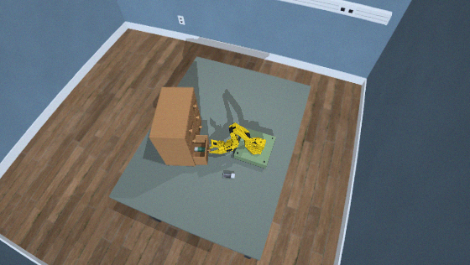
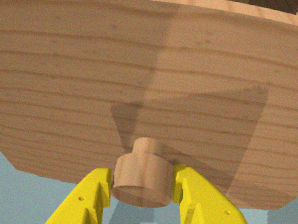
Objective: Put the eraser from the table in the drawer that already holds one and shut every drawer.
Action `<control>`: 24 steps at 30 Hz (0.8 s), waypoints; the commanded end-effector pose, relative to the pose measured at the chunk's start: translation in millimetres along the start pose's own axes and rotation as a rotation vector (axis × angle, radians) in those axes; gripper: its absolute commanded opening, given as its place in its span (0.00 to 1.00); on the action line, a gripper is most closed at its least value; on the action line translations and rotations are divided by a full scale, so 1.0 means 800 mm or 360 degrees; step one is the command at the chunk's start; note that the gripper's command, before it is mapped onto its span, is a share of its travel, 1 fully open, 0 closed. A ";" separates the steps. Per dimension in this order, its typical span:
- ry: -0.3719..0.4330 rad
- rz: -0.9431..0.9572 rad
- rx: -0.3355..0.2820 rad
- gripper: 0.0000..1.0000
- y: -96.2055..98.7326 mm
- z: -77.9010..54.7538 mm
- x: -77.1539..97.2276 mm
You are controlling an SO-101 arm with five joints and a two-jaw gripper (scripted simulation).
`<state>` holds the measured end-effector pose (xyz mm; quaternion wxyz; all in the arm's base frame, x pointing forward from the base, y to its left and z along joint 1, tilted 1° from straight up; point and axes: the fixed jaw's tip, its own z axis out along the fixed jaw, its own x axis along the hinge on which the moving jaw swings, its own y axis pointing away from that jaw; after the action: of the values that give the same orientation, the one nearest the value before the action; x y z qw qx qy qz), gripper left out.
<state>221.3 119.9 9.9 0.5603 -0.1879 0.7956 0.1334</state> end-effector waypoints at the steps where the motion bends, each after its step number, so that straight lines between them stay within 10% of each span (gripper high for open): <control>1: -0.0007 -0.0005 -0.0019 0.13 0.004 -0.002 0.000; 24: 0.0035 -0.0025 -0.0043 0.21 0.008 -0.020 0.008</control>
<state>210.8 118.5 8.8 0.5530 -0.1946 0.7986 0.1362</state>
